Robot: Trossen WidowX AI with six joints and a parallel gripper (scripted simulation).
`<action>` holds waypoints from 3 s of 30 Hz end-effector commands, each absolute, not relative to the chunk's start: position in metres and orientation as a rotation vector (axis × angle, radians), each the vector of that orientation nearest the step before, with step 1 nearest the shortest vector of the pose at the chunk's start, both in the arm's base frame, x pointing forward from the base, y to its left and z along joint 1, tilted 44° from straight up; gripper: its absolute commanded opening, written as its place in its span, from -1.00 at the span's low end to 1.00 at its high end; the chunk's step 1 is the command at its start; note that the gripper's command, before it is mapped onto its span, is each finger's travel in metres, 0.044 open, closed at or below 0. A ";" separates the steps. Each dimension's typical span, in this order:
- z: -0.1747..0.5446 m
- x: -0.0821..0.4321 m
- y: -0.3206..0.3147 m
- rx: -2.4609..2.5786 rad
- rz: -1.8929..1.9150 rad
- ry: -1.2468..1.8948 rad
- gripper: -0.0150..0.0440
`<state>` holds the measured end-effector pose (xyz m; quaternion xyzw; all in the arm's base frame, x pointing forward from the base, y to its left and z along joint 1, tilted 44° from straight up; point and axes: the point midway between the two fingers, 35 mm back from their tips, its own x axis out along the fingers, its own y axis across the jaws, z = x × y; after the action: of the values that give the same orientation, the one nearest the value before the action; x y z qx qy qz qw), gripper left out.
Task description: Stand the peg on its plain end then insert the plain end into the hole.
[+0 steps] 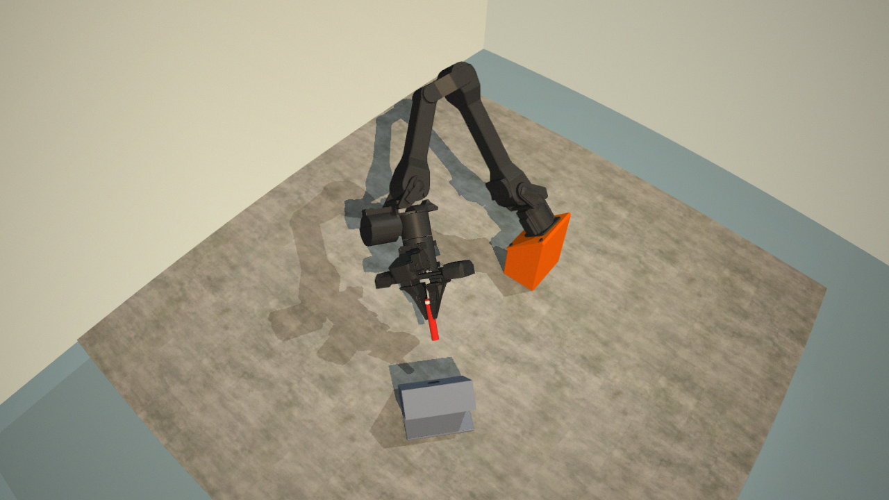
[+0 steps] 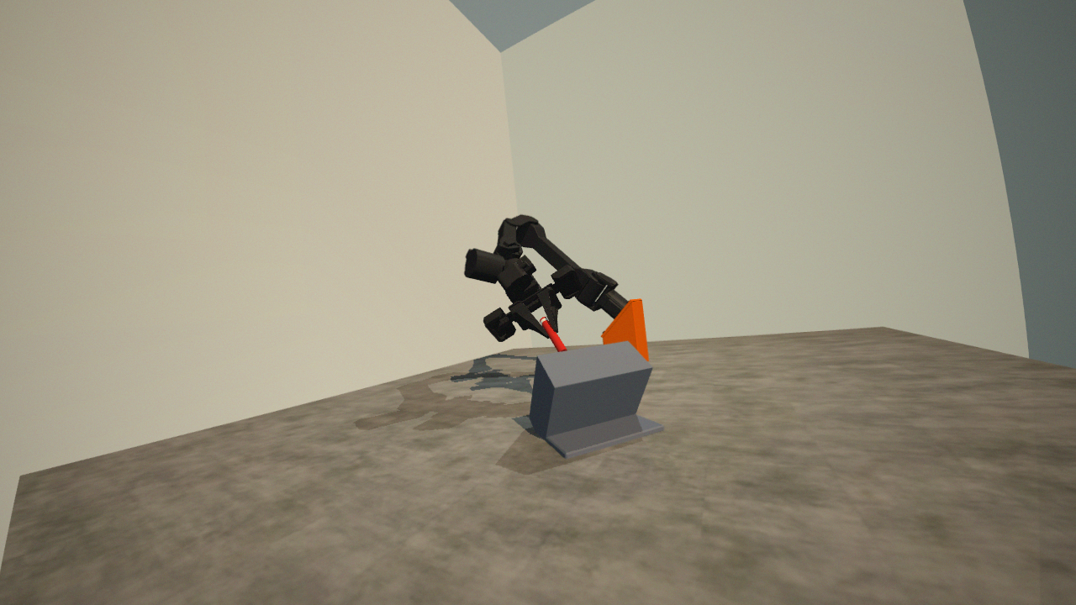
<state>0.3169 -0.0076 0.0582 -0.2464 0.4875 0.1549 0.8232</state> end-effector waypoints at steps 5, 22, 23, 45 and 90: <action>0.052 0.325 -0.005 -0.524 0.349 1.012 -0.49; 0.040 0.343 -0.001 -0.527 0.379 0.953 -0.49; 0.039 0.344 0.000 -0.527 0.381 0.949 -0.49; 0.025 0.357 0.001 -0.519 0.399 0.899 -0.49; 0.003 0.371 0.004 -0.523 0.399 0.897 -0.49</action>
<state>0.3698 0.0038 0.0050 -0.2489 0.4254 0.1910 0.8489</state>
